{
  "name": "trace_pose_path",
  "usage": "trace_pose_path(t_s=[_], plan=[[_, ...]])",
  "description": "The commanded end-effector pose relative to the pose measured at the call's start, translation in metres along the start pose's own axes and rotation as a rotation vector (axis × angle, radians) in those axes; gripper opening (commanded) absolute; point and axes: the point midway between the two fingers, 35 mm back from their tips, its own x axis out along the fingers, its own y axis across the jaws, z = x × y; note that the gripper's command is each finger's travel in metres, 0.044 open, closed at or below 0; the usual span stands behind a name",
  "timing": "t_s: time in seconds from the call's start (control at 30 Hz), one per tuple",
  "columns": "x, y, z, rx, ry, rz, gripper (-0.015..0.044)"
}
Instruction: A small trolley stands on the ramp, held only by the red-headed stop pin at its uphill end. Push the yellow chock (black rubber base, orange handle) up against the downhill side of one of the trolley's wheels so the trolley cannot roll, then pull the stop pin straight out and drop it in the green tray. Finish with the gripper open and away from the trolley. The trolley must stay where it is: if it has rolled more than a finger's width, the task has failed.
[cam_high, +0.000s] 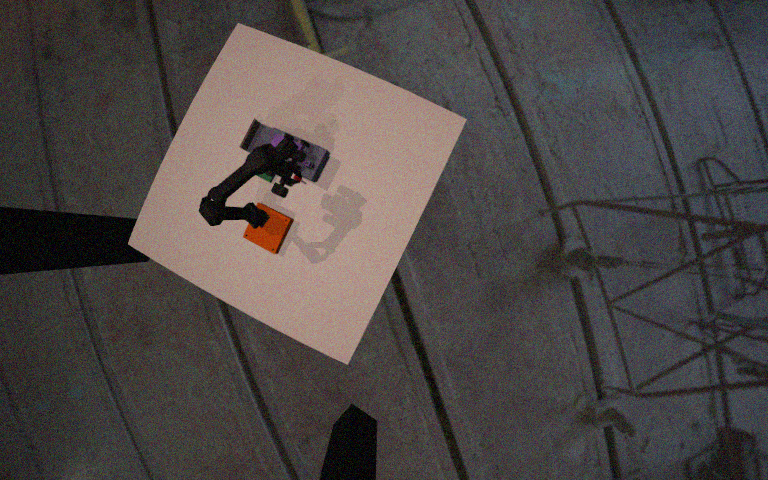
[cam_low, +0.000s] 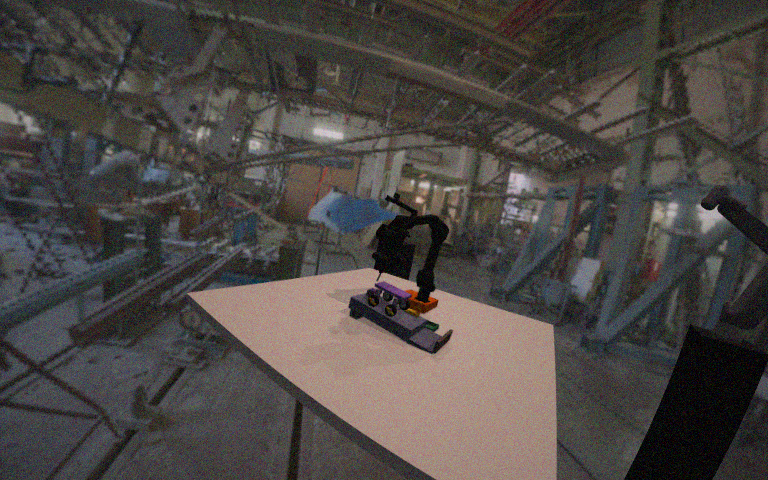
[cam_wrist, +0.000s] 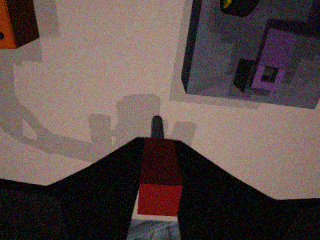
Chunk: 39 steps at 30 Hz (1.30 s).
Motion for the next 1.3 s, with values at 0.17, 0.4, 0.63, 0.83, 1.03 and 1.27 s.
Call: trace_pose_path(t_s=[0.17,0.4,0.63,0.83,1.03,1.27], plan=[[-0.002,0.003,0.014,-0.004,0.0,-0.002,0.0],[-0.005,0.001,0.044,-0.004,-0.002,-0.003,0.0],[-0.009,0.0,0.07,-0.004,-0.005,-0.003,0.0],[-0.012,0.0,0.092,-0.004,-0.008,-0.003,0.0],[-0.016,-0.001,0.114,-0.004,-0.01,-0.003,0.0],[-0.02,0.0,0.139,-0.004,-0.013,-0.003,0.0]])
